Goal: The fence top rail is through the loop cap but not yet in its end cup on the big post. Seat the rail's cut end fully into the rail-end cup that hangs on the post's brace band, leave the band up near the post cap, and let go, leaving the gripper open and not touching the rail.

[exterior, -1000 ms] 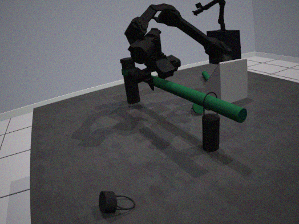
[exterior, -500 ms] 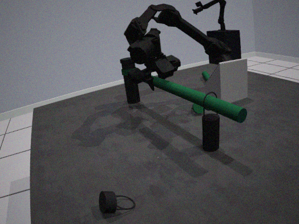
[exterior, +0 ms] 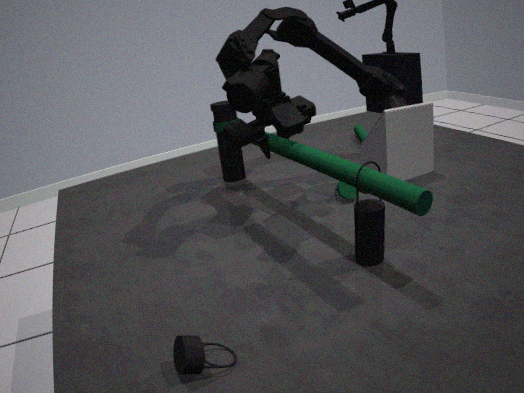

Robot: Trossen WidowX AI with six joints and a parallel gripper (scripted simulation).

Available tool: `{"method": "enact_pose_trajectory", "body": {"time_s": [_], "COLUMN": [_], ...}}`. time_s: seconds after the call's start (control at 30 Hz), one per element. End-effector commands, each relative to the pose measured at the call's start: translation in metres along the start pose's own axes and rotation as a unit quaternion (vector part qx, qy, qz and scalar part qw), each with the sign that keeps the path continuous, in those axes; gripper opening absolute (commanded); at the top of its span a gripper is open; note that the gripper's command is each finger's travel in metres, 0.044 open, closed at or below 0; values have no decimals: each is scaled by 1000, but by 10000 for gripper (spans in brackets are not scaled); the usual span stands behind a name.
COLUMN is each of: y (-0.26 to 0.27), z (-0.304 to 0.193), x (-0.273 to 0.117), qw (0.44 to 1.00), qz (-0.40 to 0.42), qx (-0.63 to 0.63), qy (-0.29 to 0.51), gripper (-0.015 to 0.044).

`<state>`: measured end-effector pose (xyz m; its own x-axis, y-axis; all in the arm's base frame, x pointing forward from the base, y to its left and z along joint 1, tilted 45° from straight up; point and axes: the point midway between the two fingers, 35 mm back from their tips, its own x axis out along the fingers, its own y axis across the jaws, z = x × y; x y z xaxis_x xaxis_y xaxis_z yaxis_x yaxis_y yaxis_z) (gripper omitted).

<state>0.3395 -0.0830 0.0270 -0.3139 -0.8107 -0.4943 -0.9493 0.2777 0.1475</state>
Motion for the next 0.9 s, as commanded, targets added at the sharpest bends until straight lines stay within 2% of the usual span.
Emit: {"method": "enact_pose_trajectory", "body": {"time_s": [0.0,0.87], "y": [-5,-6], "z": [-12,-22], "x": [-8,-9], "qw": [1000,1000], "qz": [-12,-12], "qx": [3,3], "qy": [8,8], "gripper": [0,0]}}
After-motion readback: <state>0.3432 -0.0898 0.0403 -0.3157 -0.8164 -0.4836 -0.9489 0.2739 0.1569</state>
